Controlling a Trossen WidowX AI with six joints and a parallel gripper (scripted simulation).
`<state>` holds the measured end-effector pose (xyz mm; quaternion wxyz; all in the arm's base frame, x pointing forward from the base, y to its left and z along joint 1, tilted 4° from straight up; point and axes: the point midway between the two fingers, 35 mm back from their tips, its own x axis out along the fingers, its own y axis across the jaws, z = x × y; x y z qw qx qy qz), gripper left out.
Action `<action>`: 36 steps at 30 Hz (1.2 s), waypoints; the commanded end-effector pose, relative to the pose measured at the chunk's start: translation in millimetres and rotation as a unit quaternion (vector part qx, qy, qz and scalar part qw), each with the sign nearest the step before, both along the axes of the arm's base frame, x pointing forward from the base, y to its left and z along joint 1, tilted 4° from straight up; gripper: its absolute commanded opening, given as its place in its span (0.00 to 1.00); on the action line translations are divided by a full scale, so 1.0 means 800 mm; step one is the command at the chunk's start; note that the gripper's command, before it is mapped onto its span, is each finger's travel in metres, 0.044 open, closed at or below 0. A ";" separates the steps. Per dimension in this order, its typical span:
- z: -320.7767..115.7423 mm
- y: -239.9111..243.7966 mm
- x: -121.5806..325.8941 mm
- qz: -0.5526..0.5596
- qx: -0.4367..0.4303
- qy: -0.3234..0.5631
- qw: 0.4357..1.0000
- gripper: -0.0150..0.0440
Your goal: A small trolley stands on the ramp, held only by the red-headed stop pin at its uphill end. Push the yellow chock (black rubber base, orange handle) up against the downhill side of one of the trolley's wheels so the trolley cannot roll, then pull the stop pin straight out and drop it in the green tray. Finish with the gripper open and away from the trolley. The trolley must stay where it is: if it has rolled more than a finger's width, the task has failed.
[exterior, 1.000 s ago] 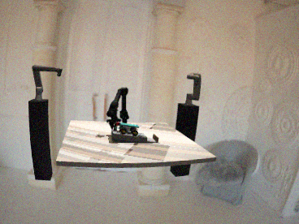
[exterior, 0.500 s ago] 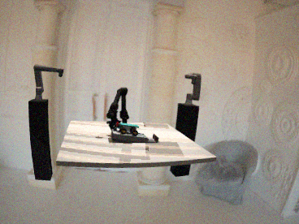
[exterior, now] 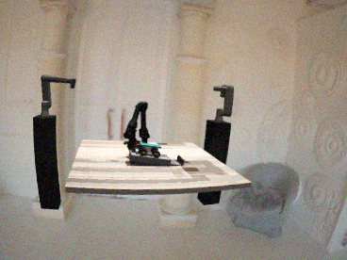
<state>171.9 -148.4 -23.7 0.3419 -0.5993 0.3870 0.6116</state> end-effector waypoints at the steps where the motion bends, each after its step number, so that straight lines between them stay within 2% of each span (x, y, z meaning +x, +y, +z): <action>1: 0.000 0.000 0.000 0.000 0.000 0.000 1.000 0.31; 5: 0.001 0.000 0.000 0.000 0.000 0.000 1.000 0.25; 36: 0.126 0.007 0.001 0.001 0.002 0.000 1.000 0.25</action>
